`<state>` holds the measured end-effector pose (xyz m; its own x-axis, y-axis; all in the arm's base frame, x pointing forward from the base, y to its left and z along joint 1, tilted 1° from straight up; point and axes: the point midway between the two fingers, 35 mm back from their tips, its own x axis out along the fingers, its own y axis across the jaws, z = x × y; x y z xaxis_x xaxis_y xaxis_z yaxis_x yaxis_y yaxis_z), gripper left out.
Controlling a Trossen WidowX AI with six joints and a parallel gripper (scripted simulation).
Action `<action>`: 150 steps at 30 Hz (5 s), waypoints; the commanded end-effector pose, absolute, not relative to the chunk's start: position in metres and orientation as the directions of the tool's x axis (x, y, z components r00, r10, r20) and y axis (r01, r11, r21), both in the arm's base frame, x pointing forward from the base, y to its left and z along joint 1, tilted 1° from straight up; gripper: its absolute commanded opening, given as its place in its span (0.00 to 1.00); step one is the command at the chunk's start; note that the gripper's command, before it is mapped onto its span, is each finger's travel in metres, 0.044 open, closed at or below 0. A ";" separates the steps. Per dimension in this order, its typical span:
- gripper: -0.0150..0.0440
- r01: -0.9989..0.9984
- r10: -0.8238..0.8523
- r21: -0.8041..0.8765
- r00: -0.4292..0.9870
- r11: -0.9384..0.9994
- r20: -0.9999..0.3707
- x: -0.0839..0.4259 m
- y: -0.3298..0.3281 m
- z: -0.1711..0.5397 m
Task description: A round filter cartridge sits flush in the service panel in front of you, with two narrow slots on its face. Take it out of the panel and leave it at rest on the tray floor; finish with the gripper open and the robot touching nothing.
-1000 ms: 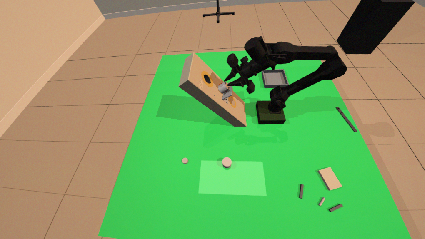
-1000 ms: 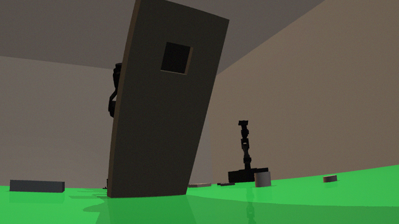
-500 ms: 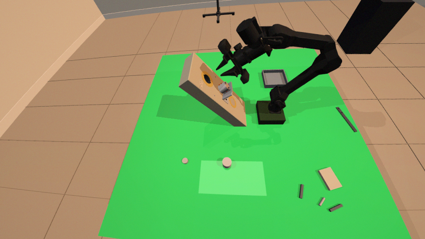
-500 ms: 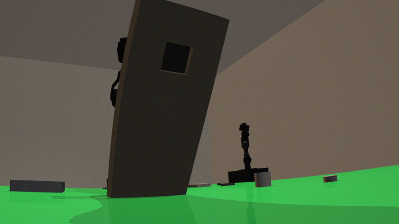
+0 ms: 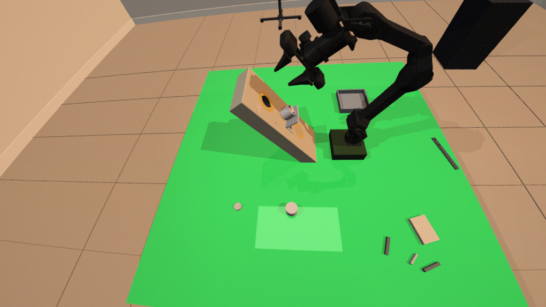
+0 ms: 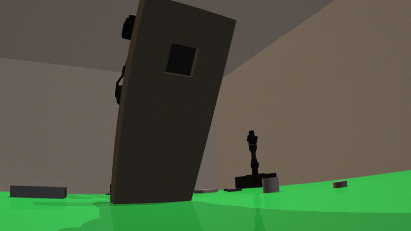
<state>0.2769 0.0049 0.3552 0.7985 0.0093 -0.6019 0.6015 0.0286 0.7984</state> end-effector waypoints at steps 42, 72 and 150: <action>0.77 -0.024 0.009 -0.004 0.506 1.000 -0.862 0.258 -0.004 0.231; 0.66 -0.020 0.007 -0.004 0.511 1.000 -0.860 0.270 -0.004 0.211; 0.25 0.079 -0.039 -0.001 0.491 0.997 -0.870 0.244 -0.099 0.294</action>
